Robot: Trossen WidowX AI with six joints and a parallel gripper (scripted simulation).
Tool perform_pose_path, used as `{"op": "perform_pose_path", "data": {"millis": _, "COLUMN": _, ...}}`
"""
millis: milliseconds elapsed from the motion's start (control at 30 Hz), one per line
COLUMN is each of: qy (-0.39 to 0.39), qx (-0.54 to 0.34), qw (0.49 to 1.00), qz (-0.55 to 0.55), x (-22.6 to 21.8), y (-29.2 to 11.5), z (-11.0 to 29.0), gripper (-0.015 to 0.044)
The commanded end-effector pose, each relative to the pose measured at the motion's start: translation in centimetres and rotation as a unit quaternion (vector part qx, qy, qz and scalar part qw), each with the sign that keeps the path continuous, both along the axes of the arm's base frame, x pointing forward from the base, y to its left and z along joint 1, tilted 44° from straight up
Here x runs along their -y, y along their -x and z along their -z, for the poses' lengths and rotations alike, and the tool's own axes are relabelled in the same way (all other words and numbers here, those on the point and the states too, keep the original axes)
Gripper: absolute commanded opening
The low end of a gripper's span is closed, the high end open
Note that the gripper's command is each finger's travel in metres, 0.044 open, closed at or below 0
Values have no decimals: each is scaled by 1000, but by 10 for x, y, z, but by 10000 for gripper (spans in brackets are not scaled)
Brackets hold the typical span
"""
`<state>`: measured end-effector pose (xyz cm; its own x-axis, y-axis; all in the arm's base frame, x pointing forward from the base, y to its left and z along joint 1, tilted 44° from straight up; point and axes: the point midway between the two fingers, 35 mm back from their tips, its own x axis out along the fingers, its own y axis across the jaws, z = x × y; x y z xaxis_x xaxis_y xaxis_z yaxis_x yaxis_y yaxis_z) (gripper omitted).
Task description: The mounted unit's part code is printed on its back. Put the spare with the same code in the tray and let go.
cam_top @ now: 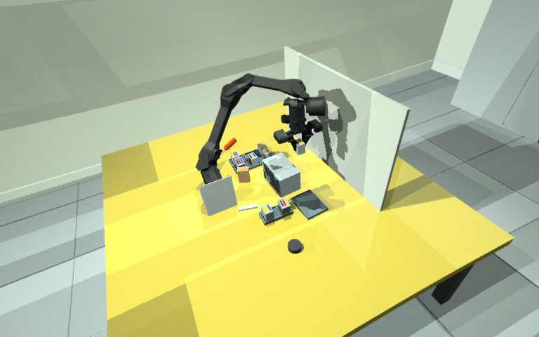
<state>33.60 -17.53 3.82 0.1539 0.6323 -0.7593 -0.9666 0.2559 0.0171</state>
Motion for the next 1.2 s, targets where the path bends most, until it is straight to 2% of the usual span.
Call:
{"op": "perform_pose_path", "data": {"millis": 0, "qy": 2, "qx": 3, "qw": 1000, "qz": -6, "x": 19, "y": 6, "z": 18, "gripper": 0}}
{"op": "perform_pose_path", "data": {"millis": 567, "qy": -13, "qx": 21, "qw": 999, "qz": -34, "x": 77, "y": 43, "z": 102, "gripper": 0}}
{"op": "perform_pose_path", "data": {"millis": 1167, "qy": -13, "qx": 22, "qw": 999, "qz": -35, "x": 71, "y": 41, "z": 115, "gripper": 0}}
